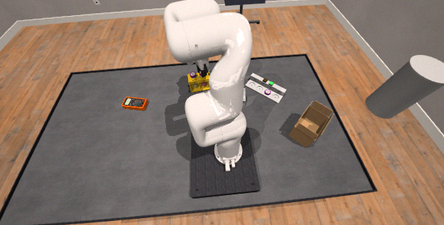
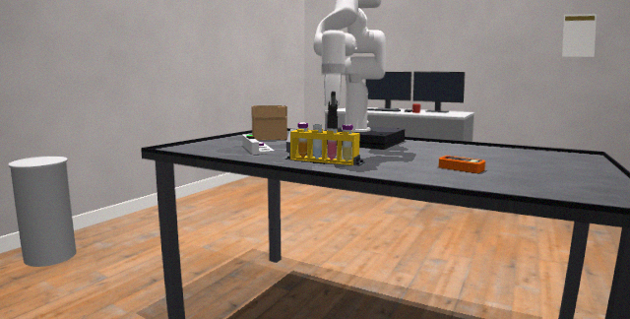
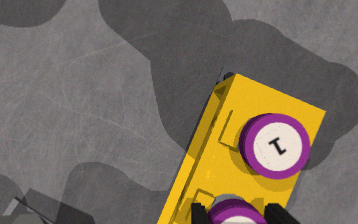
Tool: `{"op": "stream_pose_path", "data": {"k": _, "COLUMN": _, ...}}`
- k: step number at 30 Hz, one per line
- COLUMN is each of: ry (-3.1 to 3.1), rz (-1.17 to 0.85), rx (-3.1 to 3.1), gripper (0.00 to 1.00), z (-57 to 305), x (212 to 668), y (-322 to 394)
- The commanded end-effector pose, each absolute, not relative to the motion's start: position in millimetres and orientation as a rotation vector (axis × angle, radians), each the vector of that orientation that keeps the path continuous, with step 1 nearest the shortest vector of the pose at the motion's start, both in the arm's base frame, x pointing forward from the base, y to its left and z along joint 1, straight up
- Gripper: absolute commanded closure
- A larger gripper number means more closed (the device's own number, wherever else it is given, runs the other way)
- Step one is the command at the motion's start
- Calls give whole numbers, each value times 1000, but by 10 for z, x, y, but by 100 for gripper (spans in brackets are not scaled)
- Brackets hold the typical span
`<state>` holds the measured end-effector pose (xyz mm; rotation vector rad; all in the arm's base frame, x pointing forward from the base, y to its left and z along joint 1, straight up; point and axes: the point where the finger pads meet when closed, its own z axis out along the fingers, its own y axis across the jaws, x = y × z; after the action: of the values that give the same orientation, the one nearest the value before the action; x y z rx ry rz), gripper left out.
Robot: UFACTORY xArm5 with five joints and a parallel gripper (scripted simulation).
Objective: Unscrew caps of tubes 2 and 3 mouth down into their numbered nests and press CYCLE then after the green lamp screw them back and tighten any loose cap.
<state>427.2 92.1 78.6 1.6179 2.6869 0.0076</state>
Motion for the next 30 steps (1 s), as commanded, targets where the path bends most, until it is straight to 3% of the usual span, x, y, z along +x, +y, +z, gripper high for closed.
{"op": "stream_pose_path", "data": {"k": 1, "ry": 2687, "rz": 17, "rx": 1618, "gripper": 100, "z": 800, "x": 4285, "y": 924}}
{"op": "stream_pose_path", "data": {"k": 10, "ry": 2687, "rz": 17, "rx": 1618, "gripper": 100, "z": 800, "x": 4285, "y": 924}}
{"op": "stream_pose_path", "data": {"k": 30, "ry": 2091, "rz": 18, "rx": 2342, "gripper": 100, "z": 791, "x": 4285, "y": 924}}
